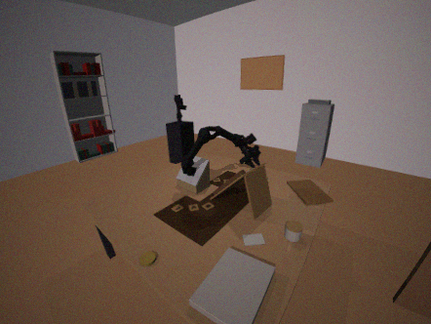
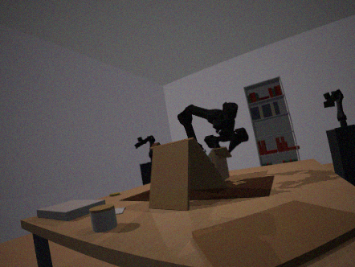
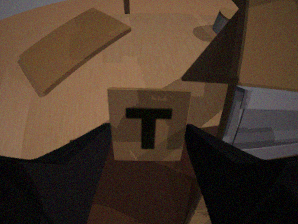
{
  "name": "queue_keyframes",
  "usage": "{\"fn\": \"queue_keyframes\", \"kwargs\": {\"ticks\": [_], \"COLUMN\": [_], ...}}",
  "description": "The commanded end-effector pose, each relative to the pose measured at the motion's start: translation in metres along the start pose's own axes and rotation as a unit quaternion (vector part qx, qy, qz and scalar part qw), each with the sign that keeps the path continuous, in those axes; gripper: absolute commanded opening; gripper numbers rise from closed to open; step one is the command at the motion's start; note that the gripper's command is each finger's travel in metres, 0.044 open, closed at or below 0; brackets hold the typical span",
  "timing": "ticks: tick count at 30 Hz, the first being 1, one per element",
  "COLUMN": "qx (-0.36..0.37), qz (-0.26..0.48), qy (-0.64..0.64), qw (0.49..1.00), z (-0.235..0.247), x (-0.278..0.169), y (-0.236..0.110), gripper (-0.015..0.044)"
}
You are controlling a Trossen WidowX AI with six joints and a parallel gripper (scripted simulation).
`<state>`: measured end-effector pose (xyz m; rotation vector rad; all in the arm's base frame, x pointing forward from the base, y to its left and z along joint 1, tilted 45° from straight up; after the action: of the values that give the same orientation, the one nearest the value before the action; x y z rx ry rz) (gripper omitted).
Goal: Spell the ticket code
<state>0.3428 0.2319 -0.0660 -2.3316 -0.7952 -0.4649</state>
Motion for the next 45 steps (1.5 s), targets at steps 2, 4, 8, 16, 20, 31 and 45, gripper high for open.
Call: {"fn": "queue_keyframes", "kwargs": {"ticks": [2, 4, 8, 16, 20, 31, 45], "qx": [-0.002, -0.002, -0.002, -0.002, -0.002, -0.002, -0.002], "qz": [0.000, 0.000, 0.000, 0.000, 0.000, 0.000, 0.000], "qy": [-0.002, -0.002, -0.002, -0.003, -0.003, -0.003, -0.003], "qw": [1.000, 1.000, 1.000, 1.000, 1.000, 1.000, 1.000], "z": [-0.004, -0.005, -0.007, -0.011, -0.013, -0.018, -0.025], "x": [-0.001, -0.001, -0.002, -0.002, -0.003, -0.003, -0.004], "y": [0.000, 0.000, 0.000, 0.000, 0.000, 0.000, 0.000], "gripper": [0.0000, 0.0000, 0.0000, 0.0000, 0.0000, 0.0000, 0.0000]}}
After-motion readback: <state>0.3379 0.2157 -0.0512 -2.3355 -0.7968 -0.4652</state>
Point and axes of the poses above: the point midway between the two fingers, 35 mm back from their tips, its own y axis out along the fingers, its own z axis across the jaws, x = y × z, the point moved 9 cm from there along -y, back along the fingers, and after that the axes turned 7 degrees about -y, right-handed, at the moved point
